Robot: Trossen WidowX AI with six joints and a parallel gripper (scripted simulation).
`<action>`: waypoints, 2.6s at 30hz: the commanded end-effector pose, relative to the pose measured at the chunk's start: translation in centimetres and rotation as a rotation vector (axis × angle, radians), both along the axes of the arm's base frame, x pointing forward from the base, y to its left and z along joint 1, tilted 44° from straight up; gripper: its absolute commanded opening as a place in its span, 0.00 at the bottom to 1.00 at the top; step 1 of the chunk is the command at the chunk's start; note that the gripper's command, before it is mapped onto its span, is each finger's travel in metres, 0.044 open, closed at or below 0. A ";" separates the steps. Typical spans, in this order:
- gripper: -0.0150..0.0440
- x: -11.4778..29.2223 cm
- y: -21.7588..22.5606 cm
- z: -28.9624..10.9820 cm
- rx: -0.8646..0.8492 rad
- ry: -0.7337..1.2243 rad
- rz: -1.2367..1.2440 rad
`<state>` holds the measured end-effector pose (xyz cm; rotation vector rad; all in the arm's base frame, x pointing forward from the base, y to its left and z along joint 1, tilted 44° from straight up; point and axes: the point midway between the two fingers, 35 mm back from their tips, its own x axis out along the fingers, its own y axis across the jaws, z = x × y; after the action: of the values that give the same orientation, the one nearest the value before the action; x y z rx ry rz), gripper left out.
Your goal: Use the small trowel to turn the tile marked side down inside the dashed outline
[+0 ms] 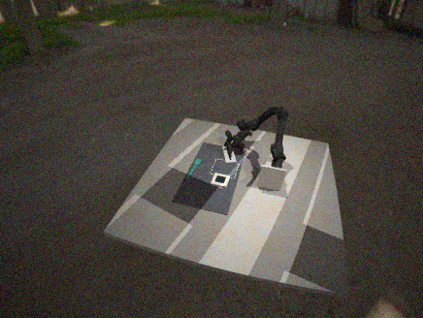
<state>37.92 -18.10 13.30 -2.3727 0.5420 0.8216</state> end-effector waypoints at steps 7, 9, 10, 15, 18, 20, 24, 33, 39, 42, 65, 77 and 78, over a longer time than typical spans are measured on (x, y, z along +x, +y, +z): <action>0.25 -0.2 3.6 4.0 -0.003 -0.025 0.014; 0.25 -0.1 3.6 3.9 -0.002 -0.024 0.013; 0.25 0.2 3.8 3.6 0.001 -0.022 0.010; 0.25 2.3 5.8 0.9 0.028 -0.002 -0.018; 0.25 3.5 7.2 -0.8 0.041 0.008 -0.037; 0.25 4.1 8.1 -2.0 0.049 0.014 -0.049; 0.25 5.2 10.2 -4.2 0.062 0.023 -0.074; 0.25 6.7 15.2 -9.2 0.083 0.028 -0.129; 0.25 6.8 18.7 -12.4 0.091 0.019 -0.162; 0.25 6.6 20.5 -14.0 0.093 0.011 -0.177; 0.25 -0.2 32.1 -24.9 0.119 -0.143 -0.255; 0.25 -4.8 34.8 -28.2 0.154 -0.247 -0.260; 0.25 -4.8 34.8 -28.2 0.154 -0.247 -0.260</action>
<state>33.26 16.31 -15.04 -2.1817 0.6575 0.4673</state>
